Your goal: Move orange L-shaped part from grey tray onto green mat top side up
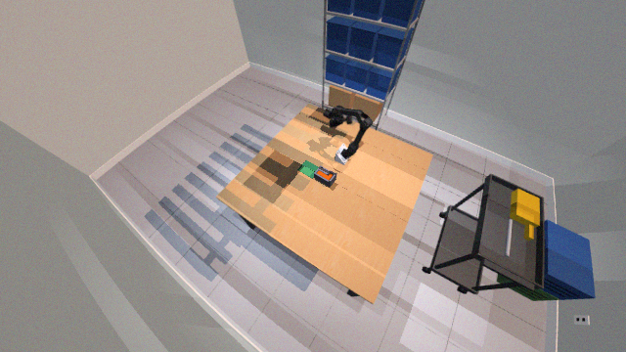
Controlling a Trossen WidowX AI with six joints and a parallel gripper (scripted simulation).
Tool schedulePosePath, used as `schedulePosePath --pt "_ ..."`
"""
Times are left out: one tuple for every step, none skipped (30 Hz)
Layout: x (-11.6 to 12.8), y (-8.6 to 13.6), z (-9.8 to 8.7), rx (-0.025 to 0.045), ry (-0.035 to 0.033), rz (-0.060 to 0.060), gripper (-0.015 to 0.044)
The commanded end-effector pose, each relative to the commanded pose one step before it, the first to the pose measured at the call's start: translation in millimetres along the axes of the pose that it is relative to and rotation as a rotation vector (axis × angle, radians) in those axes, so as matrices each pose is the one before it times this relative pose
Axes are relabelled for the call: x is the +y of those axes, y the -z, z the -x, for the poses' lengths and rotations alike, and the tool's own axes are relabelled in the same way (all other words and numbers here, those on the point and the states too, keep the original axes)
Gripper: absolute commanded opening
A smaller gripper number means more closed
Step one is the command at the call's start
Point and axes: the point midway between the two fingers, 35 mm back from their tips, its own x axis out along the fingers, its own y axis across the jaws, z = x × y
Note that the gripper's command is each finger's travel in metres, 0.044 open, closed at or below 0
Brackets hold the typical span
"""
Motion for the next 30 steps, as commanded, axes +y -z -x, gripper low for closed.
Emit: schedulePosePath --pt "1.23 0.56 2.35 -0.00173 -0.00684 0.0099 0.0374" --pt "1.76 1.23 3.27 -0.00100 -0.01092 0.0134 0.0348" --pt "3.18 1.82 5.49 -0.00083 -0.01664 0.0281 0.0321" --pt "4.55 2.63 7.55 -0.00161 -0.02292 0.0394 0.0295" --pt "6.39 3.66 9.93 -0.00358 -0.03062 0.0509 0.0269" --pt "6.00 4.44 12.95 -0.02370 -0.02398 0.0230 0.0243" --pt "5.27 3.19 7.79 -0.00755 -0.02079 0.0477 0.0216" --pt "7.37 4.03 9.78 -0.00588 -0.02985 0.0553 0.0190" --pt "9.28 5.53 10.75 -0.00552 -0.03397 0.0726 0.0180" --pt "9.26 5.22 11.69 -0.02202 -0.02277 0.0638 0.0180" --pt "10.45 5.05 10.56 -0.00629 -0.03581 0.0734 0.0180" --pt "12.60 5.74 11.57 -0.00820 -0.03985 0.0851 0.0180" --pt "14.18 5.75 11.62 -0.01229 -0.03911 0.0860 0.0180" --pt "14.87 6.00 10.56 -0.00895 -0.03970 0.0949 0.0180" --pt "16.01 5.36 10.67 -0.01288 -0.03832 0.0970 0.0180" --pt "16.94 4.98 9.74 -0.01149 -0.03879 0.0980 0.0180" --pt "17.79 4.46 8.98 -0.01179 -0.03794 0.0997 0.0180" --pt "18.58 3.87 8.16 -0.01191 -0.03719 0.1012 0.0180" --pt "19.38 3.11 7.28 -0.01262 -0.03594 0.1031 0.0180" --pt "19.96 2.44 6.44 -0.01171 -0.03618 0.1038 0.0180" --pt "20.54 1.64 5.52 -0.01148 -0.03588 0.1049 0.0180" --pt "21.03 0.75 4.61 -0.01161 -0.03500 0.1064 0.0180" --pt "21.43 -0.12 3.64 -0.01086 -0.03593 0.1066 0.0180" --pt "21.74 -1.05 2.66 -0.01056 -0.03620 0.1072 0.0180" --pt "21.95 -2.00 1.68 -0.01030 -0.03666 0.1076 0.0180" --pt "22.07 -2.96 0.69 -0.01013 -0.03732 0.1079 0.0180" --pt "22.09 -3.91 -0.31 -0.01007 -0.03815 0.1079 0.0180" --pt "22.01 -4.86 -1.29 -0.01016 -0.03914 0.1078 0.0180" --pt "21.82 -5.78 -2.27 -0.01042 -0.04022 0.1074 0.0180" --pt "17.41 -5.50 -2.62 -0.00877 -0.03344 0.0865 0.0180"
